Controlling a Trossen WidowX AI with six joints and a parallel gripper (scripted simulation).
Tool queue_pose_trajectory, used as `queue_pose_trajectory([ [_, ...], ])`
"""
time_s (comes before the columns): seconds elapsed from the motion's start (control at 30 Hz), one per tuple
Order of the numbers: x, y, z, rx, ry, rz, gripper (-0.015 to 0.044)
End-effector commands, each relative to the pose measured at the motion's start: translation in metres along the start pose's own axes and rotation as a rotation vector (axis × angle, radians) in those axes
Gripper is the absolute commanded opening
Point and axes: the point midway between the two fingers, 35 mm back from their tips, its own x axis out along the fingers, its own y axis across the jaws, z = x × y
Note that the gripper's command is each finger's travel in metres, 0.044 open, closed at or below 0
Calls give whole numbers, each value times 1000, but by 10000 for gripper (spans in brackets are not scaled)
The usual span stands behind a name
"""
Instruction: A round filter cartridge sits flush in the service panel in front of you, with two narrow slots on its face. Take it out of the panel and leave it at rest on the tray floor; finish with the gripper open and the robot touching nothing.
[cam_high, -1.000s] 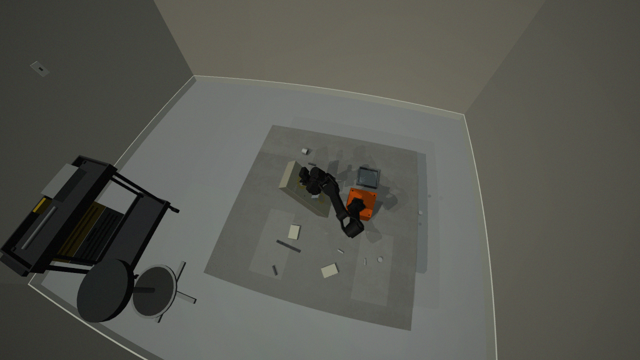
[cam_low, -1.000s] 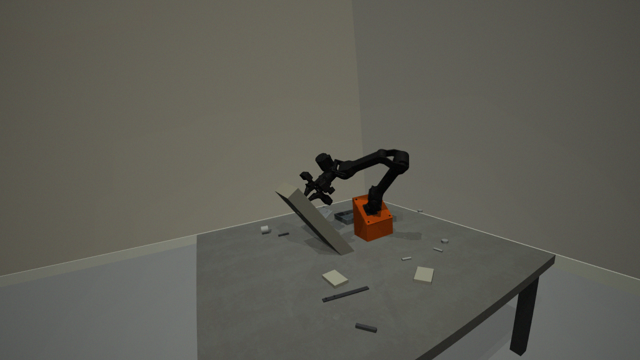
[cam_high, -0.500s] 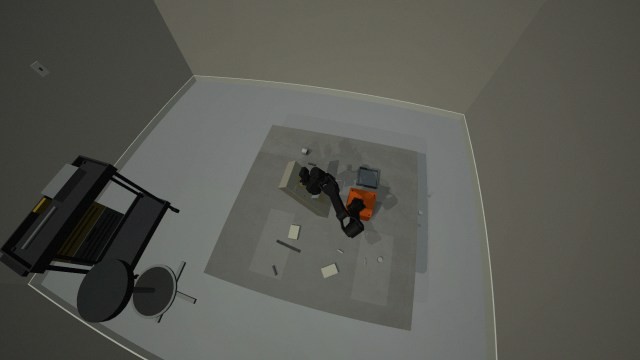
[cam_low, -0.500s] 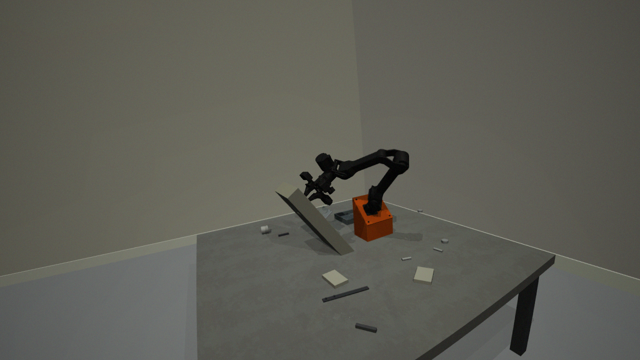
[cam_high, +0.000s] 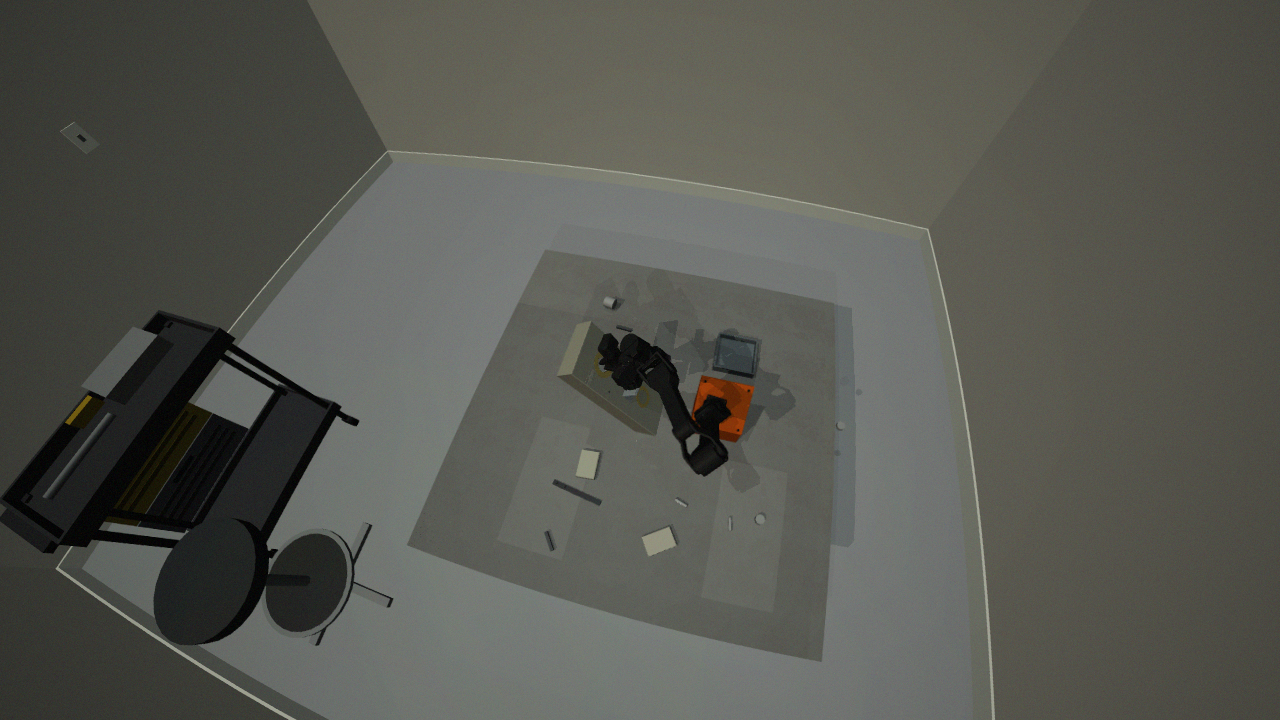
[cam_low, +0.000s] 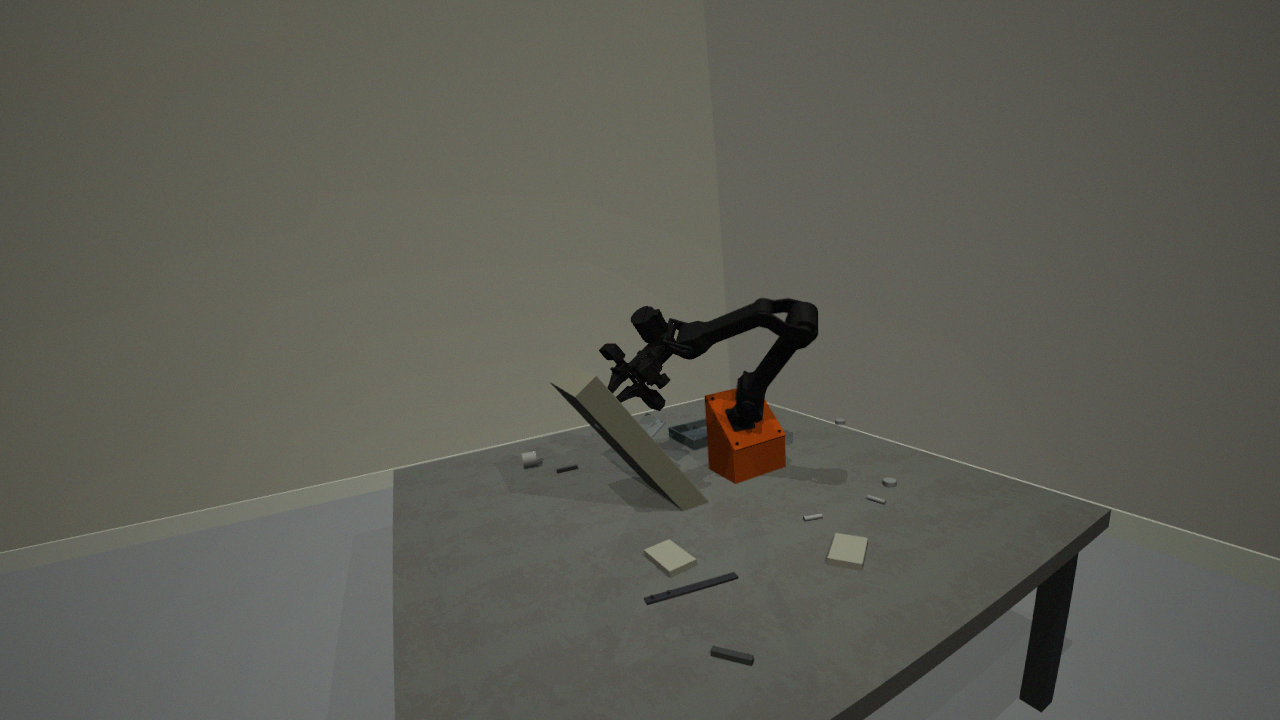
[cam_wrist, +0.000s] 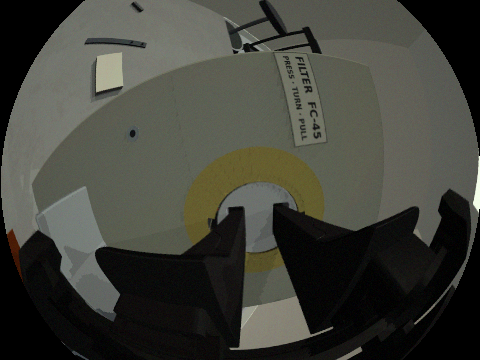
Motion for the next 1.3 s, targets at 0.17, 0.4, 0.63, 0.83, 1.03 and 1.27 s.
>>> queue_pose_trajectory([
  [0.17, 10, 0, 0, -17, 18, 8, 0],
  [0.4, 10, 0, 0, -17, 18, 8, 0],
  [0.63, 10, 0, 0, -17, 18, 8, 0],
  [0.83, 10, 0, 0, -17, 18, 8, 0],
  [1.03, 10, 0, 0, -17, 18, 8, 0],
  [1.27, -6, 0, -1, 1, 5, 4, 0],
])
